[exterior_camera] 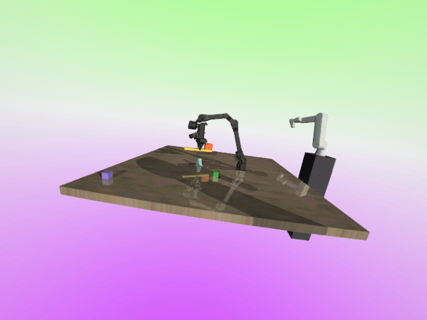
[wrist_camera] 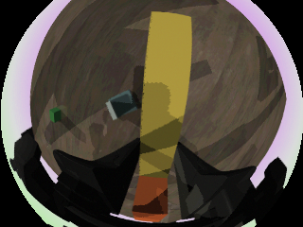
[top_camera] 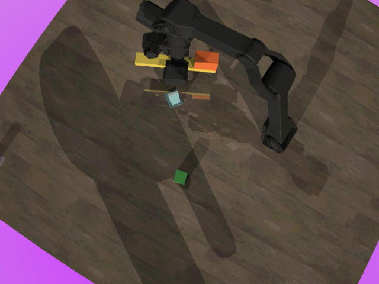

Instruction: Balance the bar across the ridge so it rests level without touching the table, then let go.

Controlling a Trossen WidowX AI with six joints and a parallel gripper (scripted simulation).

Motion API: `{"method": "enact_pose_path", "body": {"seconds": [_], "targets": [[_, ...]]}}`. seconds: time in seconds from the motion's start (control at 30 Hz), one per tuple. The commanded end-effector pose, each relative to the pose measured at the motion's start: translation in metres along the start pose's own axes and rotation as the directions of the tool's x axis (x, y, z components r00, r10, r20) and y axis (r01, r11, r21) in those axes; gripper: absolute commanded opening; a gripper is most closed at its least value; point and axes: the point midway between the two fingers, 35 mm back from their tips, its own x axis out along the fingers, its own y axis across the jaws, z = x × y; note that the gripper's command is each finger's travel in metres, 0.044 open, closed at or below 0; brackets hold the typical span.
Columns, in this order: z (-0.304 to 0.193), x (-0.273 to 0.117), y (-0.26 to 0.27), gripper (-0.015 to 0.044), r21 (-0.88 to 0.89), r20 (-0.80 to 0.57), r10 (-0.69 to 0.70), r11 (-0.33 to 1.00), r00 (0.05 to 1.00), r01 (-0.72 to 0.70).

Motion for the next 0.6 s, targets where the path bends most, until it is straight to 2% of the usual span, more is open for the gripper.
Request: {"method": "enact_pose_path", "body": {"seconds": [0.0,0.27,0.57], "targets": [[0.003,-0.001,0.004,0.0000,-0.151,-0.002,-0.003,0.989,1.000,0.003],[0.010,-0.001,0.016,0.0000,-0.453,-0.001,-0.002,0.892,1.000,0.001],[0.017,-0.001,0.032,0.0000,-0.736,0.000,0.000,0.677,1.000,0.000]]}}
